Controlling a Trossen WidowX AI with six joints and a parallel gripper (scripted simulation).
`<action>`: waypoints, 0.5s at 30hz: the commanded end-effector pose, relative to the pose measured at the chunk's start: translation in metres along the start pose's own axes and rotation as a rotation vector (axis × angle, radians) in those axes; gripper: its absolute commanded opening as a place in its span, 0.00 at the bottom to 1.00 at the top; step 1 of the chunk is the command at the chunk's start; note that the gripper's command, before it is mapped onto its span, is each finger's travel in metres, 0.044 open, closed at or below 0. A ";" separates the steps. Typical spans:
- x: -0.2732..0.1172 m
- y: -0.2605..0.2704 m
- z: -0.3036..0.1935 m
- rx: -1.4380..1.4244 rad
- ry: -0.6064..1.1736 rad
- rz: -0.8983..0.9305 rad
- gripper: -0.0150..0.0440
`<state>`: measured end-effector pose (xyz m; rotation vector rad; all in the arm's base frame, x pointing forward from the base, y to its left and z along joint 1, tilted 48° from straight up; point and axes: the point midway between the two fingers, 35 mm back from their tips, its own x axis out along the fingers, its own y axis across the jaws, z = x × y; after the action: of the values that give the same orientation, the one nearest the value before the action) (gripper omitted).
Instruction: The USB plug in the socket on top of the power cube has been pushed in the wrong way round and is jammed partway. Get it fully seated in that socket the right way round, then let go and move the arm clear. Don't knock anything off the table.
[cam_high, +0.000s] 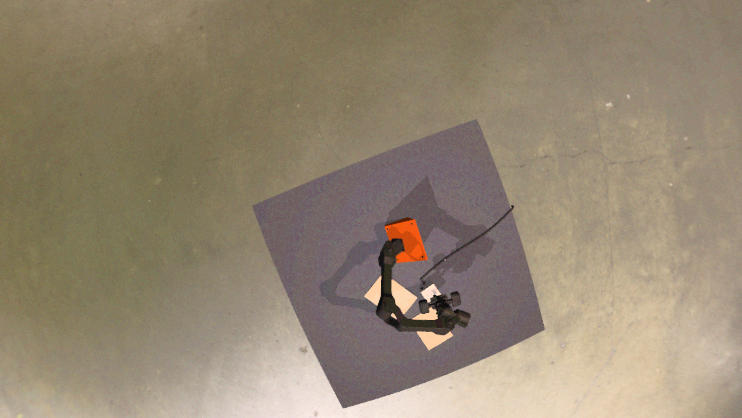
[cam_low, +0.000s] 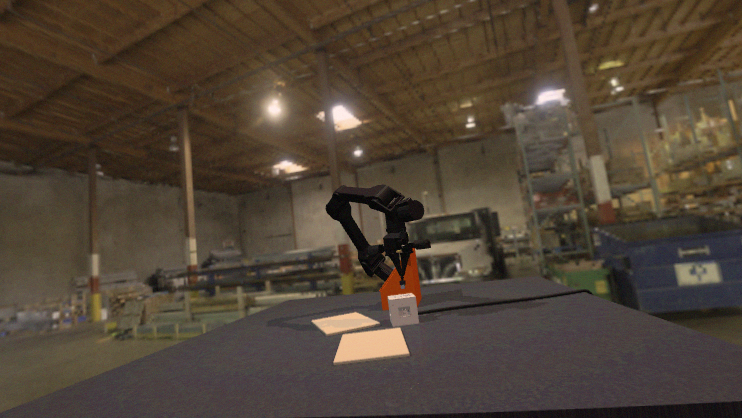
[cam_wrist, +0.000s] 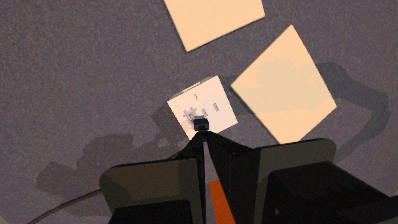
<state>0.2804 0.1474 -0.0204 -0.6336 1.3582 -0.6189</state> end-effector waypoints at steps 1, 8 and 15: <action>0.000 0.000 0.000 0.115 0.000 0.000 0.25; 0.000 0.000 0.000 0.298 0.000 0.000 0.25; 0.000 0.000 0.000 0.481 0.000 0.000 0.25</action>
<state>0.2804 0.1474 -0.0204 -0.3156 1.1919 -0.8580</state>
